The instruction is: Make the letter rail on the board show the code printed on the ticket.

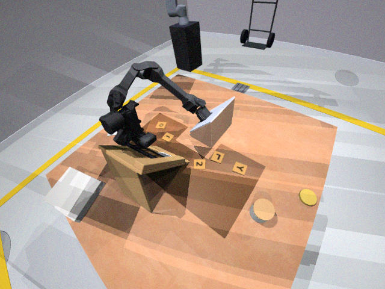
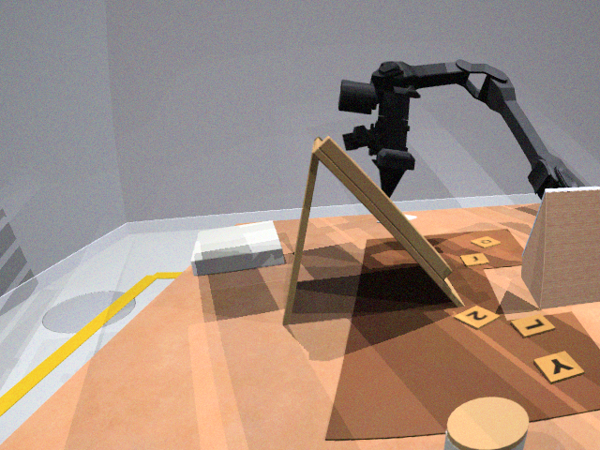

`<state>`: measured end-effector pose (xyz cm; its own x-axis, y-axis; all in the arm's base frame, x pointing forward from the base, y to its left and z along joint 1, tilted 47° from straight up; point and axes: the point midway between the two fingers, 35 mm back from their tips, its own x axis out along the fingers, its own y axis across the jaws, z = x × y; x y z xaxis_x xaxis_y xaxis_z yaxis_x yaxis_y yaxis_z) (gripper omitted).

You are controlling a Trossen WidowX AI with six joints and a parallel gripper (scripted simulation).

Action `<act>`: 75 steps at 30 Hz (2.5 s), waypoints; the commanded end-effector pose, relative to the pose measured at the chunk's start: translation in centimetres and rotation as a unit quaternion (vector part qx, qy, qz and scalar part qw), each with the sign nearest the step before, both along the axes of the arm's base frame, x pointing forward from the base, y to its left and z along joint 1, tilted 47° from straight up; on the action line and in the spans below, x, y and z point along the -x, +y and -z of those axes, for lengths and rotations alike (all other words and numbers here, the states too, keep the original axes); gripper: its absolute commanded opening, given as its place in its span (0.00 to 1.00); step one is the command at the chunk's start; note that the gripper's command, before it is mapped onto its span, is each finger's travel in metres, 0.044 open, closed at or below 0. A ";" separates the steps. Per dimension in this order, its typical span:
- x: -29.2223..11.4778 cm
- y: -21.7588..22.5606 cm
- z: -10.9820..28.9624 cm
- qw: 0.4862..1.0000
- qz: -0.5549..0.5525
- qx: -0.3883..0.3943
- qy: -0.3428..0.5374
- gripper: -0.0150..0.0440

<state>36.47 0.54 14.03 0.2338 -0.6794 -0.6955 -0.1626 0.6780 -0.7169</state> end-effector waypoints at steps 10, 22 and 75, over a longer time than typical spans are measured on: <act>0.1 0.3 0.5 1.000 0.000 0.001 0.000 0.25; 0.1 0.6 0.7 1.000 0.000 0.001 0.000 0.25; 11.8 8.2 -11.3 0.697 -0.662 0.166 0.222 1.00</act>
<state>27.78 7.62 23.54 0.5453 -0.3601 -0.7570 -0.8254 -0.0731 -0.5598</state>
